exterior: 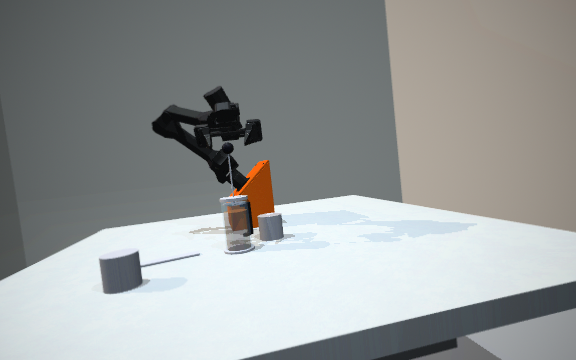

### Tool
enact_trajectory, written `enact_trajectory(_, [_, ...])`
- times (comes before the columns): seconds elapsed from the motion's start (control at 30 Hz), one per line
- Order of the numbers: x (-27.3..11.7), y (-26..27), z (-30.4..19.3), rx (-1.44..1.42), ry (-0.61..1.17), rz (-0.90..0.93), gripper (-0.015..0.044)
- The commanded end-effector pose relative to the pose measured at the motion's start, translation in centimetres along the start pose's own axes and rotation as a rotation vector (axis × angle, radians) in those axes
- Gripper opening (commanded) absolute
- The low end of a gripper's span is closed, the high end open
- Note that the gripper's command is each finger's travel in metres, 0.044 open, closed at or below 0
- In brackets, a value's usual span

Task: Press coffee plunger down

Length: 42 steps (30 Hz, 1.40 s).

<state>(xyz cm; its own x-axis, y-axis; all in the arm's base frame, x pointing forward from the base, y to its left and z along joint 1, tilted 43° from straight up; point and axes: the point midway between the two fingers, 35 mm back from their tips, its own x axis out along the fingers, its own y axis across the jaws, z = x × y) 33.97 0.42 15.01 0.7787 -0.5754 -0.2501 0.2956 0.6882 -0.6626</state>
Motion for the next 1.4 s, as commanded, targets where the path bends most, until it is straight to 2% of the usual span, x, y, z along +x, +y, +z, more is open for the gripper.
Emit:
enact_trajectory(0.0, [0.7, 0.0, 0.0, -0.005, -0.002, 0.000, 0.0440])
enact_trajectory(0.07, [0.8, 0.0, 0.0, -0.005, -0.002, 0.000, 0.0440])
enact_trajectory(0.47, [0.8, 0.0, 0.0, -0.005, -0.002, 0.000, 0.0125])
enact_trajectory(1.37, [2.5, 0.4, -1.9, -0.003, 0.002, 0.003, 0.0125])
